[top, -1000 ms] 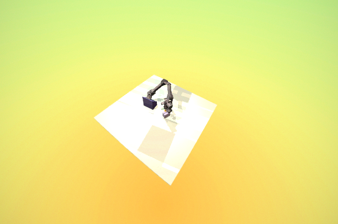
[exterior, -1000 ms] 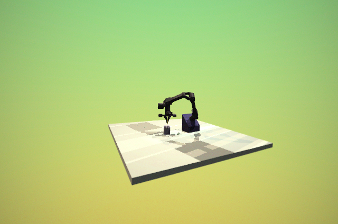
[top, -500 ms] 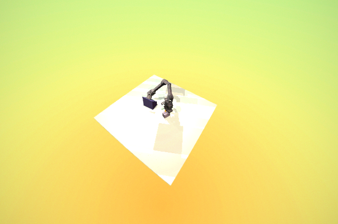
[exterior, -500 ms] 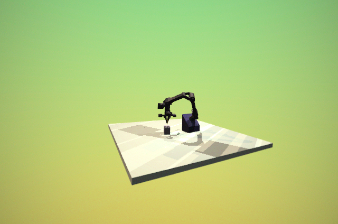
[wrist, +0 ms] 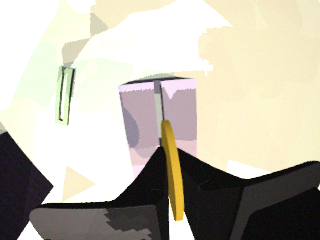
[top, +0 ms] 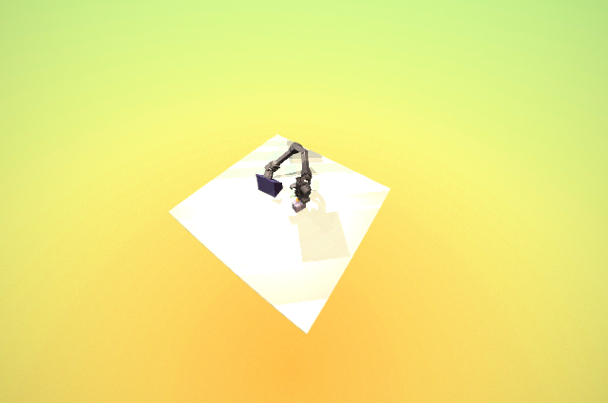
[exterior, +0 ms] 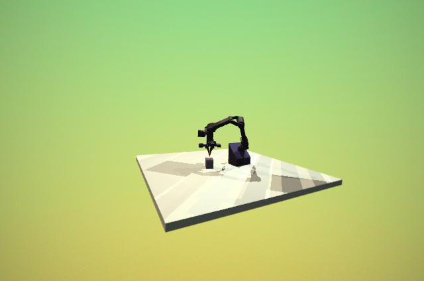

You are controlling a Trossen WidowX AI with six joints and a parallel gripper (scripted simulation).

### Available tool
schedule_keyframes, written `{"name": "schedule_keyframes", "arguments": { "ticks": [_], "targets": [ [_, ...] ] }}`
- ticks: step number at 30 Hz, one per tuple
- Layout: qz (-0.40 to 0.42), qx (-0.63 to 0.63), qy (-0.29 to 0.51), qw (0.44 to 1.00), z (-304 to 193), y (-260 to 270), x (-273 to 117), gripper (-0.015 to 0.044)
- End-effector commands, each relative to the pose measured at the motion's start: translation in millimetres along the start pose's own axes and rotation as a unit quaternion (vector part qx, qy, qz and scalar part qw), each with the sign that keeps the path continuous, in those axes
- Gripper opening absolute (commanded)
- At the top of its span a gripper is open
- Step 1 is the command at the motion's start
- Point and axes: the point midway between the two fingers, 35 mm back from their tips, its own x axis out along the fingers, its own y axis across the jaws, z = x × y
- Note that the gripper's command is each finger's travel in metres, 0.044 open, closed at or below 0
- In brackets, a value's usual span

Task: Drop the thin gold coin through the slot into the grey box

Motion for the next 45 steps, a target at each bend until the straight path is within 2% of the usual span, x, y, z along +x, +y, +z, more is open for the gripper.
{"name": "schedule_keyframes", "arguments": {
  "ticks": [1,28,34,43,45],
  "targets": [
    [0.001,0.003,-0.002,1.000,0.0,1.7,3.0,0.0000],
    [0.001,0.002,-0.002,1.000,-0.3,1.6,15.9,0.0000],
    [0.000,-0.001,0.000,1.000,0.2,-0.1,13.3,0.0157],
    [0.000,-0.001,0.000,1.000,0.2,-0.1,13.3,0.0161],
    [0.000,-0.001,0.000,1.000,0.1,-0.1,9.4,0.0213]
  ]
}}
